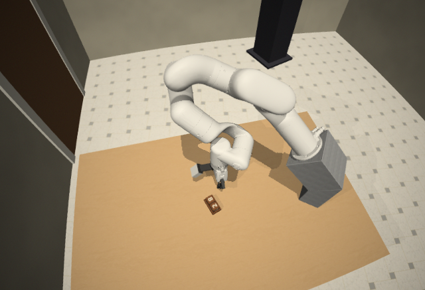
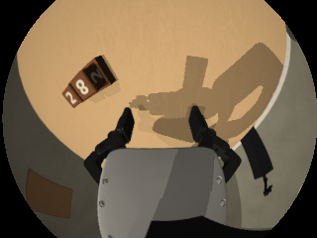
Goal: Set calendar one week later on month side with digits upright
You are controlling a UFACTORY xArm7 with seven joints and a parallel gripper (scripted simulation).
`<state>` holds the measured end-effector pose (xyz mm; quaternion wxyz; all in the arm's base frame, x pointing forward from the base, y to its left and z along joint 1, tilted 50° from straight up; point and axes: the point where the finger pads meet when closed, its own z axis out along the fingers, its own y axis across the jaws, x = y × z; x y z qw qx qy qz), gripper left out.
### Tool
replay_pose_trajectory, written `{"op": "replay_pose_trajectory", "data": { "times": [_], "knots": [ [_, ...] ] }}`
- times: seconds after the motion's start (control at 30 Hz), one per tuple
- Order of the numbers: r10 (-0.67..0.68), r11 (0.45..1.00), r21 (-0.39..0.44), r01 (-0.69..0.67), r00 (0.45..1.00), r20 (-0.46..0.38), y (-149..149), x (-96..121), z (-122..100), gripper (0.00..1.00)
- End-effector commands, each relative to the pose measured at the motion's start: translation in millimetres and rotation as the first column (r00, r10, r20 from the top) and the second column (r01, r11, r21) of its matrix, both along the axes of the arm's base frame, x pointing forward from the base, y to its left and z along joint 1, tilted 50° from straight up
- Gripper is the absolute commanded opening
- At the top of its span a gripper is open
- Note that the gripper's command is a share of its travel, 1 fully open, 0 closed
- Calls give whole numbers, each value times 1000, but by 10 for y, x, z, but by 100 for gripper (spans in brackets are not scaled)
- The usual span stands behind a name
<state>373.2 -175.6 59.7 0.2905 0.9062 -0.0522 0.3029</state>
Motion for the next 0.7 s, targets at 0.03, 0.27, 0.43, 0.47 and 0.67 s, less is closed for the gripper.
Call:
{"op": "replay_pose_trajectory", "data": {
  "times": [0.03,0.27,0.43,0.47,0.67],
  "knots": [
    [1,1000,0,-1,1000,0,7,1,2,100],
    [1,1000,0,-1,1000,0,49,-38,51,100],
    [1,1000,0,-1,1000,0,170,-151,192,100],
    [1,1000,0,-1,1000,0,196,-176,223,100],
    [1,1000,0,-1,1000,0,314,-286,359,100]
  ]
}}
